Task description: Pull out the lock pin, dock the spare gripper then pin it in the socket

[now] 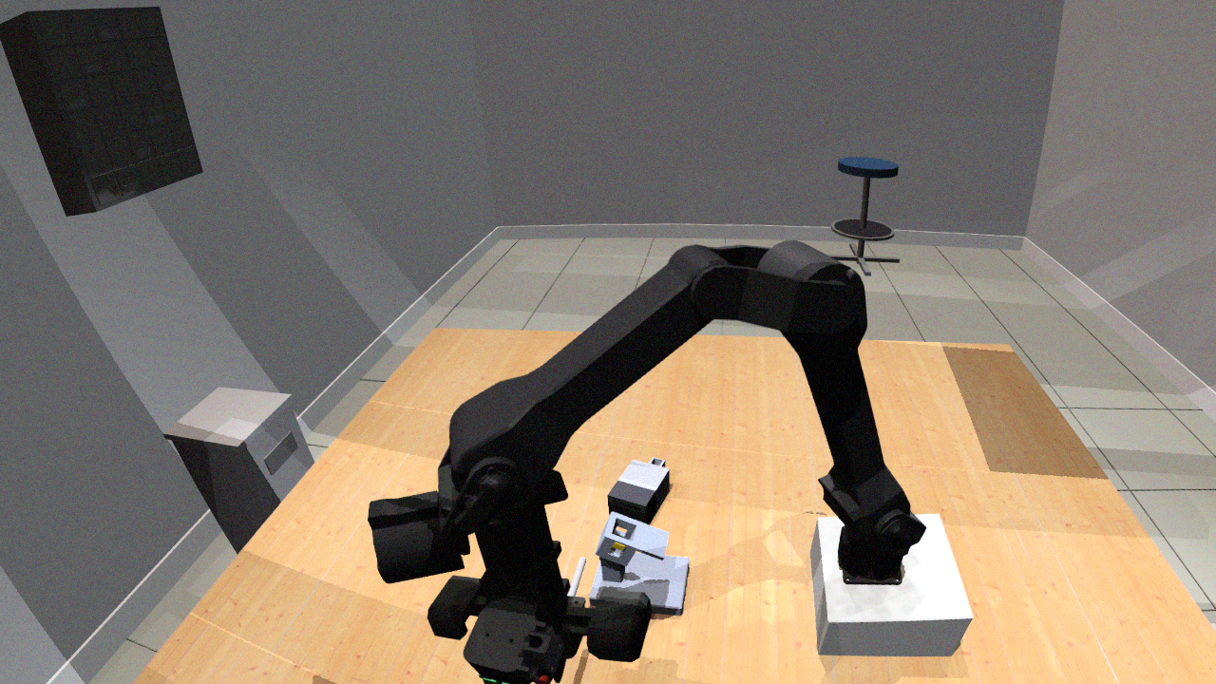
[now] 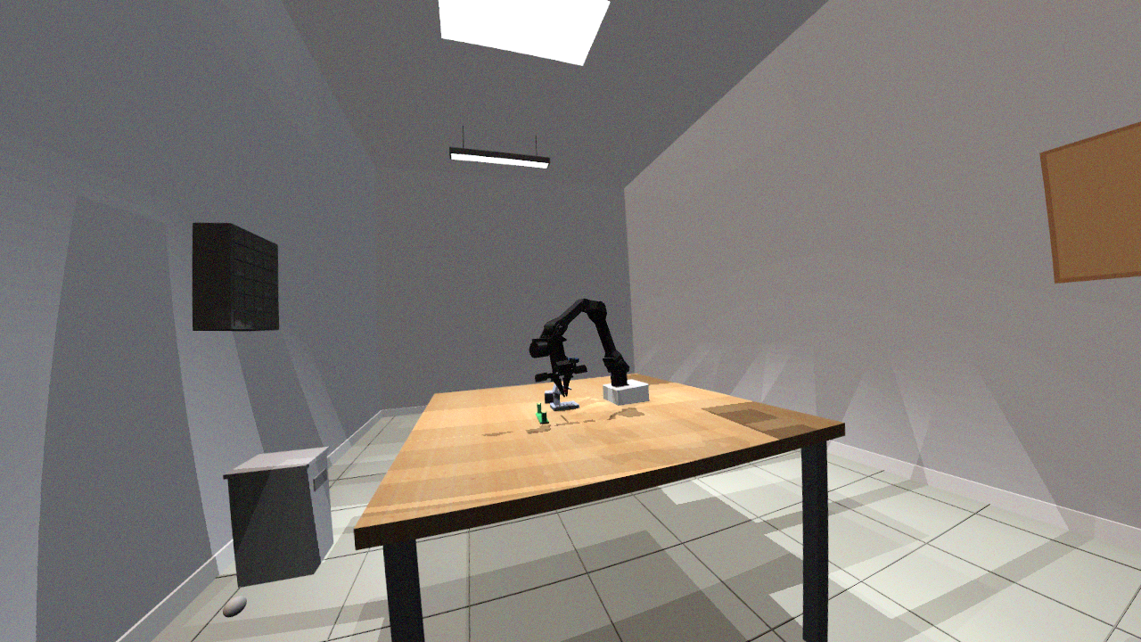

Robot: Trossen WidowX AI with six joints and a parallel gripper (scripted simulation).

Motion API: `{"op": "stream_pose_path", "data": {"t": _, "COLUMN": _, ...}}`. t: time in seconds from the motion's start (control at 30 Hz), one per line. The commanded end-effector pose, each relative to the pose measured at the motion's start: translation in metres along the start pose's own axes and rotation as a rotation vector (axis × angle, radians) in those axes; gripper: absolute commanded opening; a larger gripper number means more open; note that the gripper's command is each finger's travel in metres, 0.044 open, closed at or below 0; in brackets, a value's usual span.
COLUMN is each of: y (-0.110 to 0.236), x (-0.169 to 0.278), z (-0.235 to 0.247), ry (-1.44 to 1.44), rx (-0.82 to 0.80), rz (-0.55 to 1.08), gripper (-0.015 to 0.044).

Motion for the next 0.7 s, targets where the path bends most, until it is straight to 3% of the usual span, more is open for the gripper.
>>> {"op": "stream_pose_path", "data": {"t": 0.0, "y": 0.004, "x": -0.003, "z": -0.012, "ry": -0.012, "rx": 0.007, "rz": 0.000, "gripper": 0.0000}}
{"op": "stream_pose_path", "data": {"t": 0.67, "y": 0.008, "x": -0.015, "z": -0.068, "ry": -0.033, "rx": 0.017, "rz": -0.004, "gripper": 0.0000}}
Point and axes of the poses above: the point midway between the two fingers, 35 mm back from their tips, its own y axis back along the fingers, its own z axis across the jaws, x = y × z, the point moved 5 cm from there along y, back along the fingers, and after that the axes turned 11 degrees about y, right-handed, at the moved point
